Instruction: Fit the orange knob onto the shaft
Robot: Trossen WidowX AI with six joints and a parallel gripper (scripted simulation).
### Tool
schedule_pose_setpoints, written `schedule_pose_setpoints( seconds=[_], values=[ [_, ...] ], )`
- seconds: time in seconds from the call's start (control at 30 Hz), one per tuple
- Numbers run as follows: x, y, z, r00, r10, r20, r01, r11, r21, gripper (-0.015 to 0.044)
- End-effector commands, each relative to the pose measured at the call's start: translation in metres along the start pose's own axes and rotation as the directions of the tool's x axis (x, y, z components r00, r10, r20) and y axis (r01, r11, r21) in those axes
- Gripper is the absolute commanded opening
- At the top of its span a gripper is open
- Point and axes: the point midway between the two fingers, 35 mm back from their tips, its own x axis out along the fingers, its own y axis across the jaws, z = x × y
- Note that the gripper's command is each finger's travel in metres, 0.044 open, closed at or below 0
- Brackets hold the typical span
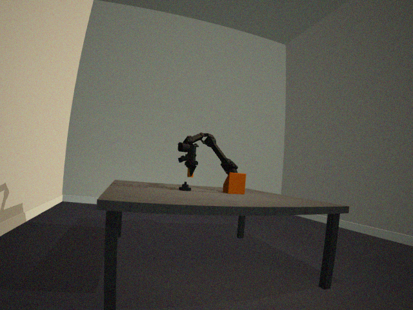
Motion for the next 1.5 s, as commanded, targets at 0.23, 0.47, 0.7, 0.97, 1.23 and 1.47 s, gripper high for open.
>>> schedule_pose_setpoints(
  seconds=[0.23,0.47,0.7,0.97,1.23,1.47],
  values=[
    [0.005,-0.03,0.019,1.0,-0.011,0.023,0.011,1.0,-0.001,0.0],
    [0.009,-0.04,0.023,1.0,-0.018,0.023,0.018,1.0,-0.003,0.0],
    [0.023,-0.04,0.023,1.0,-0.018,0.023,0.018,1.0,-0.003,0.0],
    [0.032,-0.041,0.023,1.0,-0.019,0.023,0.018,1.0,0.006,0.0],
    [0.029,-0.04,0.025,1.0,-0.018,0.023,0.018,1.0,0.008,0.0],
    [0.029,-0.041,0.027,1.0,-0.018,0.023,0.018,1.0,0.008,0.0]
  ],
)
